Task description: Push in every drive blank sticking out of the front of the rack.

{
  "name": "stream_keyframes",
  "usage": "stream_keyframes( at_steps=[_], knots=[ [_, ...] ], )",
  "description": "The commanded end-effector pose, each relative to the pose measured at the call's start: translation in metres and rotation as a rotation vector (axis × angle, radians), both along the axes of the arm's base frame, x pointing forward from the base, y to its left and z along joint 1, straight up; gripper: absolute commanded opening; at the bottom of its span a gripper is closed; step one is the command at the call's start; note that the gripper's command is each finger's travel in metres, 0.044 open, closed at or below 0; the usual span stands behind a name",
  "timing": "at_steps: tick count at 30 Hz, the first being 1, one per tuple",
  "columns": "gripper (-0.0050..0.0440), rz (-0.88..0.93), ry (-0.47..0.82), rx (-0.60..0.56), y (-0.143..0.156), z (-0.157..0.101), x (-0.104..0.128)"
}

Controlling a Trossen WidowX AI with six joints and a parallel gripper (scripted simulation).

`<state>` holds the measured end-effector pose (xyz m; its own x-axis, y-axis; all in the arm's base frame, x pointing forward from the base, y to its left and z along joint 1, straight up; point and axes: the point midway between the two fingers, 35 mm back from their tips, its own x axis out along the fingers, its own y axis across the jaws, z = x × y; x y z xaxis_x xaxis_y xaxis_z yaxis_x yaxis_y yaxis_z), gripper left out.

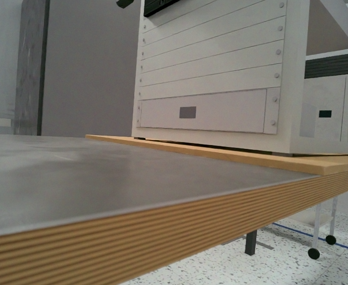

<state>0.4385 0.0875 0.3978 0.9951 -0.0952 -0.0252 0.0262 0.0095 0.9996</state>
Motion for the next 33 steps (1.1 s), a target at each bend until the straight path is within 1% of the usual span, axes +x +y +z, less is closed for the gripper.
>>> stream_keyframes(
  at_steps=[1, 33],
  knots=[
    [-0.005, -0.001, -0.025, 0.012, -0.0014, 0.0111, -0.0001],
    [-0.005, -0.001, -0.025, 0.012, -0.0018, 0.0113, 0.0041]
  ],
)
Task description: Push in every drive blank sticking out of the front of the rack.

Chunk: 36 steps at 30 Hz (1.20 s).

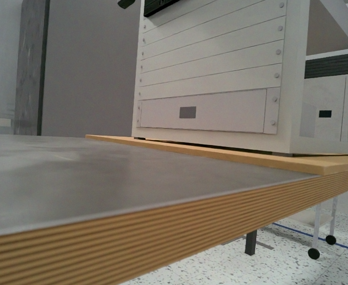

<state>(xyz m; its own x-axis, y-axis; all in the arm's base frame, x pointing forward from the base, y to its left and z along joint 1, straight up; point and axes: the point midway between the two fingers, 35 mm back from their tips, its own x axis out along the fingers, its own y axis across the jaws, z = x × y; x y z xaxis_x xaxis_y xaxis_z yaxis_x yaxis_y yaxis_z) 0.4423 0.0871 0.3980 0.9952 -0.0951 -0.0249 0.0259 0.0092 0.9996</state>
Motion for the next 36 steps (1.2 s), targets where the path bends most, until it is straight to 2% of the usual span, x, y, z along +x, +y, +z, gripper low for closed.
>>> stream_keyframes(
  at_steps=[1, 36],
  knots=[
    [-0.005, -0.001, -0.025, 0.012, -0.0014, 0.011, 0.0004],
    [-0.005, -0.001, -0.025, 0.012, -0.0018, 0.0111, 0.0045]
  ],
)
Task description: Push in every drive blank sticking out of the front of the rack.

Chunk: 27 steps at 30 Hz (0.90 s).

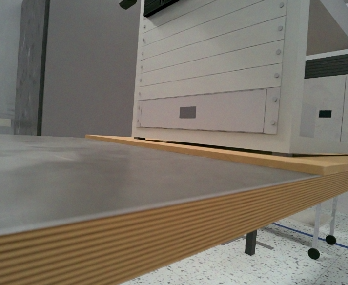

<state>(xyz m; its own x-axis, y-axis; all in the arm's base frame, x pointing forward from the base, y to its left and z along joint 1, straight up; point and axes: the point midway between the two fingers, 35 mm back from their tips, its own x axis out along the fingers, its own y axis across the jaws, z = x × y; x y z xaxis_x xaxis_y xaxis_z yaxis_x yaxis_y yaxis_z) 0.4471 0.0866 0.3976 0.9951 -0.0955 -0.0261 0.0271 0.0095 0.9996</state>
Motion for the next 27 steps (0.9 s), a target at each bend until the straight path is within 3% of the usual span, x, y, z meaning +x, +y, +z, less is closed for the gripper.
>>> stream_keyframes(
  at_steps=[1, 27],
  knots=[
    [-0.005, -0.001, -0.026, 0.012, -0.0013, 0.0115, -0.0003],
    [-0.005, -0.001, -0.026, 0.012, -0.0016, 0.0115, 0.0025]
  ],
)
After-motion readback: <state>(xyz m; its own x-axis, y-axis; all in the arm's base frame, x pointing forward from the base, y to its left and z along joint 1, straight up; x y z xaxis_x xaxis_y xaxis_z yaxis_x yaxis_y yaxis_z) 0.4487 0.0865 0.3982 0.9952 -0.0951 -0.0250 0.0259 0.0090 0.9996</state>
